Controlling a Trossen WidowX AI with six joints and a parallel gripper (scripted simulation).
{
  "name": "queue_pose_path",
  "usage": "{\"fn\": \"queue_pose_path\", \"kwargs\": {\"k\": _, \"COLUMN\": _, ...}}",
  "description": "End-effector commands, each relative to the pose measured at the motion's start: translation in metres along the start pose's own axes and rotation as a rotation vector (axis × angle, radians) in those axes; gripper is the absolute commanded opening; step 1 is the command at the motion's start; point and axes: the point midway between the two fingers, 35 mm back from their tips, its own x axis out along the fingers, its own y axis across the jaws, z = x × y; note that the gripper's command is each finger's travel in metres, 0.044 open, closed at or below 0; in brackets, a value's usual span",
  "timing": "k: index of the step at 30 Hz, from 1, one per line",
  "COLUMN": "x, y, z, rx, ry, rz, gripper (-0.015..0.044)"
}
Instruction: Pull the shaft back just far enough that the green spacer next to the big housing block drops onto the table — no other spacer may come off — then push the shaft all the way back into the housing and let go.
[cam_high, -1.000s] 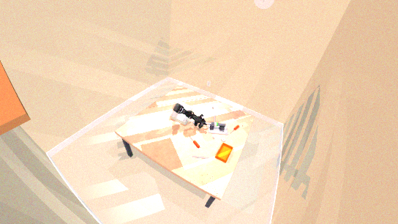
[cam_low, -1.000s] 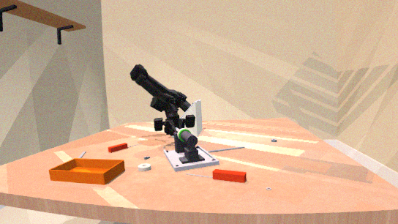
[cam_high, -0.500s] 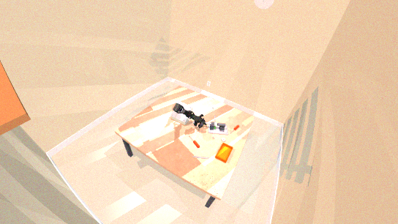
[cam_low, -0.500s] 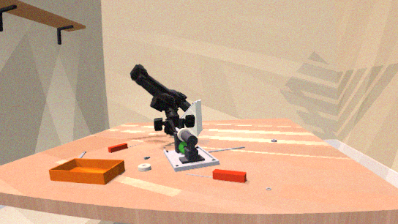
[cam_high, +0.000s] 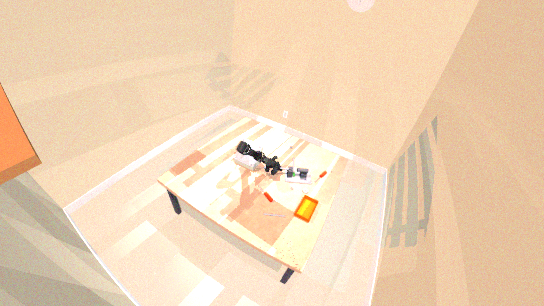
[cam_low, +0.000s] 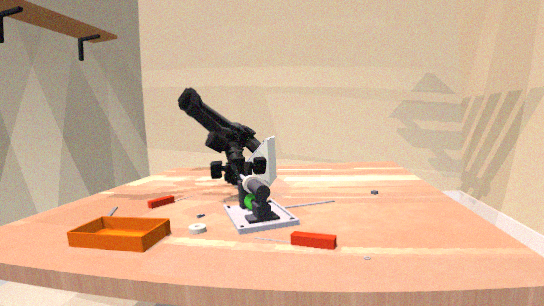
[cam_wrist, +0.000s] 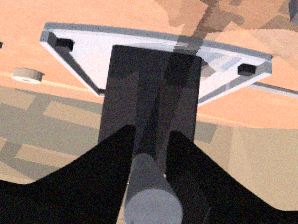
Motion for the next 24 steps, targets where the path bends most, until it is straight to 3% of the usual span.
{"fn": "queue_pose_path", "kwargs": {"k": 1, "x": 0.0, "y": 0.0, "z": 0.0, "rx": 0.0, "ry": 0.0, "rz": 0.0, "gripper": 0.0}}
{"fn": "queue_pose_path", "kwargs": {"k": 24, "x": 0.004, "y": 0.0003, "z": -0.0027, "rx": -0.004, "ry": -0.001, "rz": 0.002, "gripper": 0.0}}
